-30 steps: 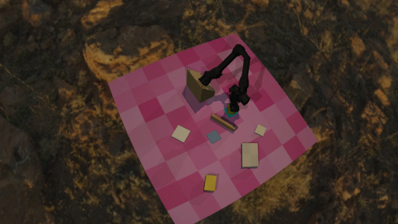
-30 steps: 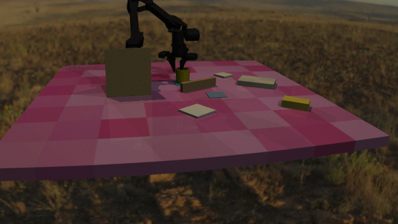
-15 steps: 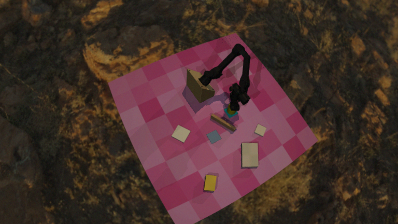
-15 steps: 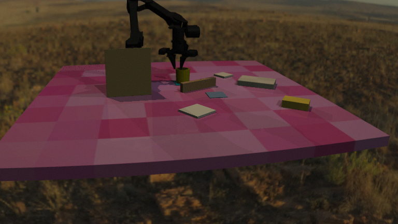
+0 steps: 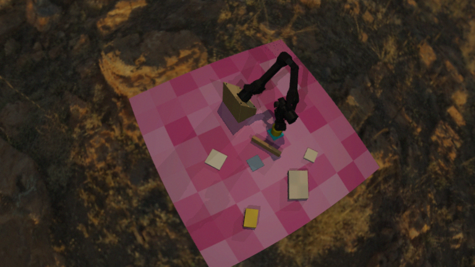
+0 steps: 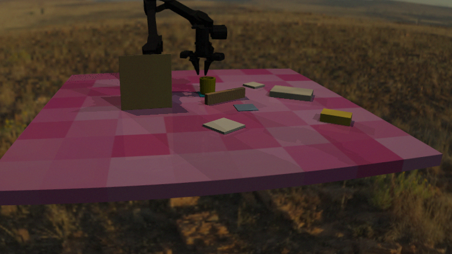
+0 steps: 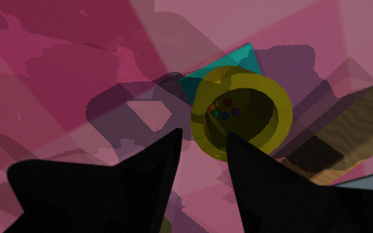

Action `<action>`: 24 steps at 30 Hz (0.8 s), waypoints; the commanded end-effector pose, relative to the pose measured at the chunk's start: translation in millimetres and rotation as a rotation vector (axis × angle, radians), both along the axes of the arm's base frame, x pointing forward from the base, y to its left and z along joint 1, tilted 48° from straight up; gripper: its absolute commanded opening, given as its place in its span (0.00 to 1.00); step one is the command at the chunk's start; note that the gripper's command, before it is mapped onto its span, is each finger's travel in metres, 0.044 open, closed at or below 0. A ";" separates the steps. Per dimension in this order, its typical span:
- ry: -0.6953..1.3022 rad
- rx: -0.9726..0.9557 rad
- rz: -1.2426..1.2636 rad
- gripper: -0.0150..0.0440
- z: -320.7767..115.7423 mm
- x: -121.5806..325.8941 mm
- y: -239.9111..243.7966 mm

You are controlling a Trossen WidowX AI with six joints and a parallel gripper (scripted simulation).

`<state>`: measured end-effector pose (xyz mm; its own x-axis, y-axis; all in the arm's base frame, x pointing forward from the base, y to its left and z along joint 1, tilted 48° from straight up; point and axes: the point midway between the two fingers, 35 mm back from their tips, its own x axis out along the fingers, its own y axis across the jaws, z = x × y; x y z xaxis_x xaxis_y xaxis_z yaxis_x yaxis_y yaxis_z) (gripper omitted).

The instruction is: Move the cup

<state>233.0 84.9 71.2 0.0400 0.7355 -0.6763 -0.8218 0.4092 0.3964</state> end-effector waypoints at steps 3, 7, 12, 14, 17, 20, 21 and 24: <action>-0.007 0.004 0.001 0.50 4.2 0.1 -4.6; 0.000 0.001 0.000 0.59 2.6 -1.0 -4.0; 0.000 0.001 0.000 0.81 2.6 -1.0 -4.0; 0.000 0.001 0.000 0.90 2.9 -1.0 -4.5; 0.000 0.000 -0.001 1.00 6.1 -0.6 -8.6; -0.001 -0.002 -0.001 1.00 12.3 -0.3 -16.5; -0.001 -0.003 -0.001 1.00 14.7 -0.3 -19.4; -0.002 -0.003 0.000 1.00 22.1 -0.5 -28.2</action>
<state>231.6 64.6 87.4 0.0389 0.7374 -0.6743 -0.8190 0.4101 0.4012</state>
